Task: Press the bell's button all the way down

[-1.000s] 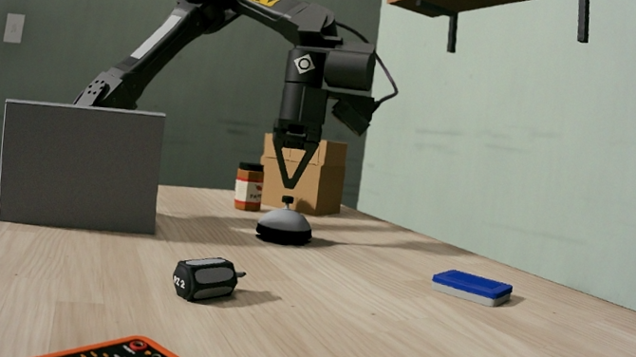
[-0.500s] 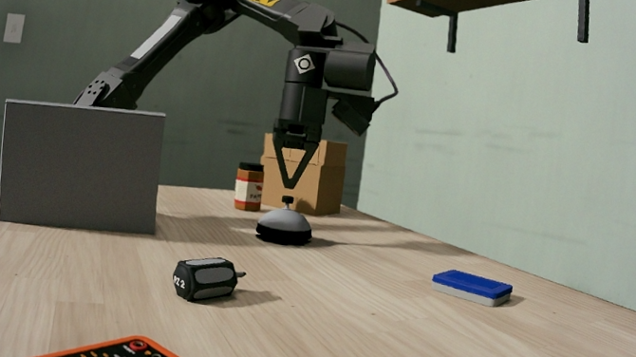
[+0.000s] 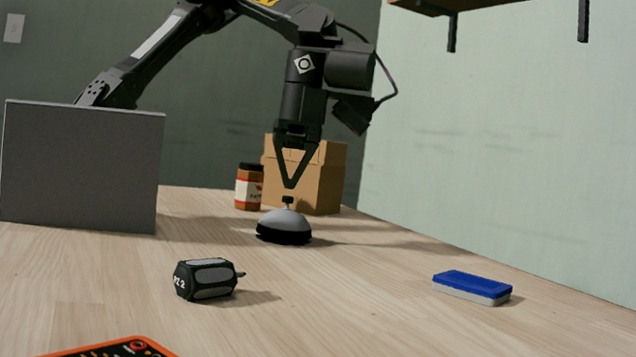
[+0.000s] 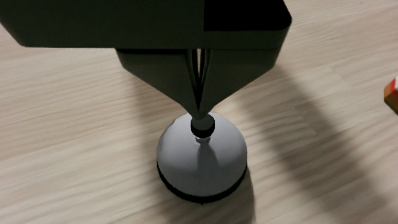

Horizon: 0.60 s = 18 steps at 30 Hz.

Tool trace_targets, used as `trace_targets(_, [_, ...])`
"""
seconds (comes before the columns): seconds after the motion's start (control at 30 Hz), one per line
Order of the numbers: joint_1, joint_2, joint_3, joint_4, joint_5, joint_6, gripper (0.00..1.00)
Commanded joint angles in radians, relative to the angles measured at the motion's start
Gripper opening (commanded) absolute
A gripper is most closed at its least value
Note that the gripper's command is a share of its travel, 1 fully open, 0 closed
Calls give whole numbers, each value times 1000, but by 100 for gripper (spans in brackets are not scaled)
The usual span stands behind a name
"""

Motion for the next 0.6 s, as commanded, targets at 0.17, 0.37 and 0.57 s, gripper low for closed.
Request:
trace_targets(0.17, [5,-27,-2,21,-15,17,0])
trace_targets(0.37, [4,-28,-7,26,-16,23,0])
trace_targets(0.57, [4,-28,-8,27,-16,23,0])
